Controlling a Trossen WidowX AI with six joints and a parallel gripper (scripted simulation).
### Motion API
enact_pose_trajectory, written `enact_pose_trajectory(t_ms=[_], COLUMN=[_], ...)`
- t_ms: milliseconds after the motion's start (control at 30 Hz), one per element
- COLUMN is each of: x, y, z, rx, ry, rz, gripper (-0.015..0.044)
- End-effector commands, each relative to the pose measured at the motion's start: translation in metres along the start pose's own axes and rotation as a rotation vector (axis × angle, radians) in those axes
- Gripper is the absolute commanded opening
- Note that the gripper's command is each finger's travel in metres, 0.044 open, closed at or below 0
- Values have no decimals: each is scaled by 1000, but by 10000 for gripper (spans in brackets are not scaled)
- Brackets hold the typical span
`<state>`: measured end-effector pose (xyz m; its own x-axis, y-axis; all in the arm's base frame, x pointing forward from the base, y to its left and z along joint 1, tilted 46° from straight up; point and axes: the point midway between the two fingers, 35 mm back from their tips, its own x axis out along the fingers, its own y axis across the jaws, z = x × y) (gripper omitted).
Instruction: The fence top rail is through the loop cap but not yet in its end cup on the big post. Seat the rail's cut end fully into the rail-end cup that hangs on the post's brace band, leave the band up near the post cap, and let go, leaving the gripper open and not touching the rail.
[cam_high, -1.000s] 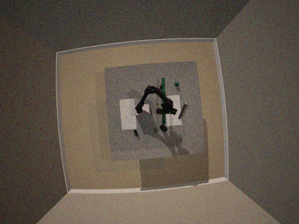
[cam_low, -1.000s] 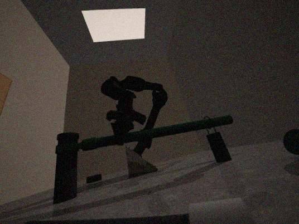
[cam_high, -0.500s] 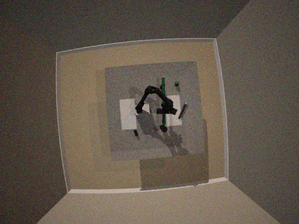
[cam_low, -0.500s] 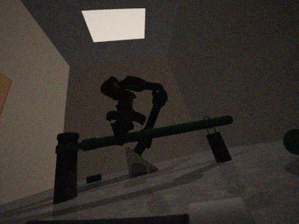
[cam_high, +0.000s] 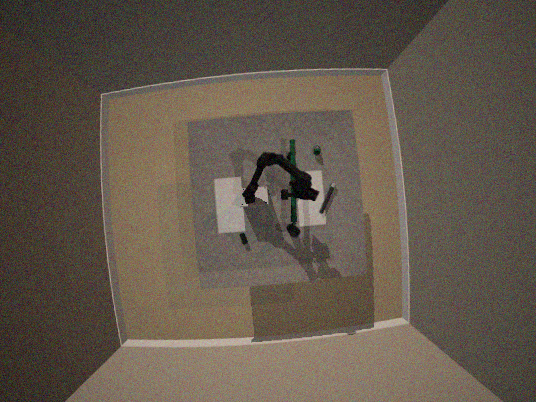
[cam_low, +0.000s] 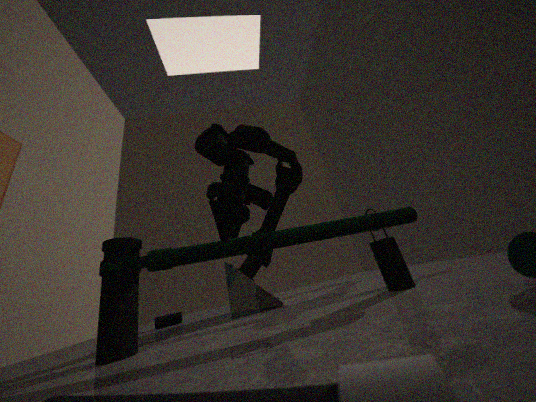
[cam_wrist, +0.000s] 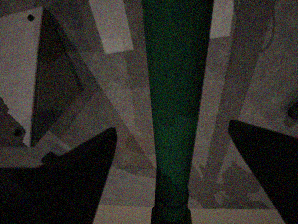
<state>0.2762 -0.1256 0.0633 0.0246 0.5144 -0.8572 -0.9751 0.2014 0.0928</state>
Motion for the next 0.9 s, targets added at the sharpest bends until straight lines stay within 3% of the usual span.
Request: enact_pose_trajectory(t_ms=[0,133,367,867], x=[-14,-16,-59,-59], y=[0,0,5,5], z=[9,6,8,8], rx=[0,-7,-6,-6], ry=[4,7,6,6], rz=[-10,-11,-10,-10], gripper=[440,440,440,440])
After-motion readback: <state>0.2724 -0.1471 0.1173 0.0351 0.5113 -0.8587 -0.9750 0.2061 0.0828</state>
